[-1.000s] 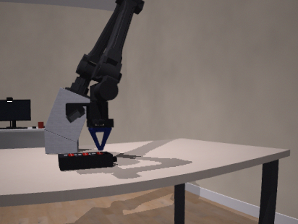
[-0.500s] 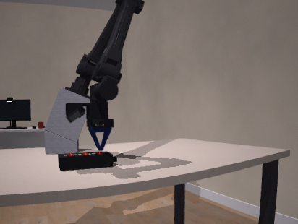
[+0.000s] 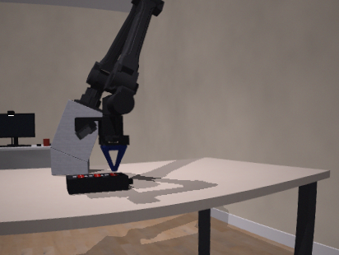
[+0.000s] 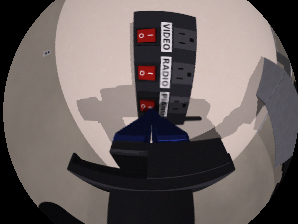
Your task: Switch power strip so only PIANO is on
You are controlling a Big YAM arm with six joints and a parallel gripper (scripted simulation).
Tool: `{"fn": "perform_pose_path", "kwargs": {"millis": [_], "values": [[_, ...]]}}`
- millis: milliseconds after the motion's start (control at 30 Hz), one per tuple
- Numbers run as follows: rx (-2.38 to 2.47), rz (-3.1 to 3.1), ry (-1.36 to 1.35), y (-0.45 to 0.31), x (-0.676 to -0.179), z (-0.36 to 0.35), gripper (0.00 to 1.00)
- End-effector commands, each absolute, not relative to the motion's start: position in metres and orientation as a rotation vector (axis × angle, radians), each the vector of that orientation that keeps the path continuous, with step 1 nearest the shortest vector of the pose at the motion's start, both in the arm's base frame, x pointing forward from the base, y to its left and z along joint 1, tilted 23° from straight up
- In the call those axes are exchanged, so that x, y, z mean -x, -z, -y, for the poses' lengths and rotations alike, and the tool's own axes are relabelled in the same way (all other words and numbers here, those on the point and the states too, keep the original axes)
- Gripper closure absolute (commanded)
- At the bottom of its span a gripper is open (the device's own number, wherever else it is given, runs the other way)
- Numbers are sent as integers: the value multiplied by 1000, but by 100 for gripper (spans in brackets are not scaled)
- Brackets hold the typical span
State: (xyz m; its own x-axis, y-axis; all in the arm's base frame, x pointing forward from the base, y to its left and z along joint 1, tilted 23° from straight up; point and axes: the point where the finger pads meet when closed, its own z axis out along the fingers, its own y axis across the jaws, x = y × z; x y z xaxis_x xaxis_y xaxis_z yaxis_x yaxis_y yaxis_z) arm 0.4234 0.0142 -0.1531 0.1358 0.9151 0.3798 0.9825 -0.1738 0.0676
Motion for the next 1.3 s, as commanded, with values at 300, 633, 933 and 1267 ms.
{"fn": "perform_pose_path", "kwargs": {"millis": [300,633,933,1267], "values": [[2216,1886,509,156,-429,-18,100],[2219,1892,521,160,-437,-20,100],[2219,1892,522,163,-438,-21,100],[2219,1892,522,165,-438,-22,100]]}}
